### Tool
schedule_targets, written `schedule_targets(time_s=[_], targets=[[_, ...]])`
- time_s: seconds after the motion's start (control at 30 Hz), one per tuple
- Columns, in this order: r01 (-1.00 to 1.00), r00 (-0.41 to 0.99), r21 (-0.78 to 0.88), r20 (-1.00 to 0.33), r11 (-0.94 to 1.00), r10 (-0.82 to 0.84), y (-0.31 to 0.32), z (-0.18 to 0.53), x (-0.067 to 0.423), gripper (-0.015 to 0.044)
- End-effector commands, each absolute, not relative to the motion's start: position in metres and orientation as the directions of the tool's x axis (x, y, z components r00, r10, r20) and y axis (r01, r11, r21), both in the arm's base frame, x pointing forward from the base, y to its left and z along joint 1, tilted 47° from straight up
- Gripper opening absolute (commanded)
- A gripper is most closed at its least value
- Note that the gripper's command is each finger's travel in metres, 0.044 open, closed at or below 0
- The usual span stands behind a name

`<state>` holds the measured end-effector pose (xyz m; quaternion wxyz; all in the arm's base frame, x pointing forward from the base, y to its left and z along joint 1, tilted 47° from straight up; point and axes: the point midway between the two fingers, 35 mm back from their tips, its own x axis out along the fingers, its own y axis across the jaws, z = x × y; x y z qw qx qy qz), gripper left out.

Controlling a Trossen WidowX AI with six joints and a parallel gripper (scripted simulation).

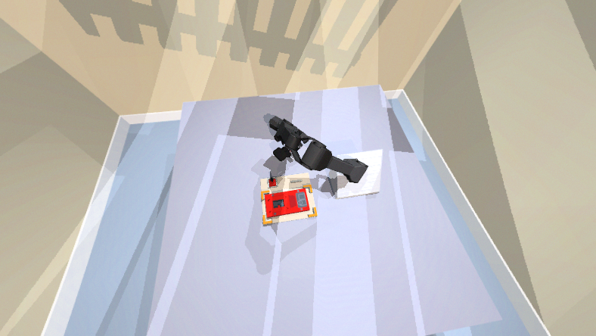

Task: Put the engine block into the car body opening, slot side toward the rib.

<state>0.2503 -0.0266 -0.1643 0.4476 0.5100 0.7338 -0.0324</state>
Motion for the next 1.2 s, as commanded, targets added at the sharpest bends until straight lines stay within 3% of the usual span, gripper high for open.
schedule_targets(time_s=[0.0, 1.17], targets=[[0.771, -0.074, 0.413, -0.699, 0.486, 0.711, -0.037, -0.156, 0.255, 0.0], [0.748, -0.075, 0.428, -0.705, 0.507, 0.706, -0.094, -0.088, 0.263, 0.0]])
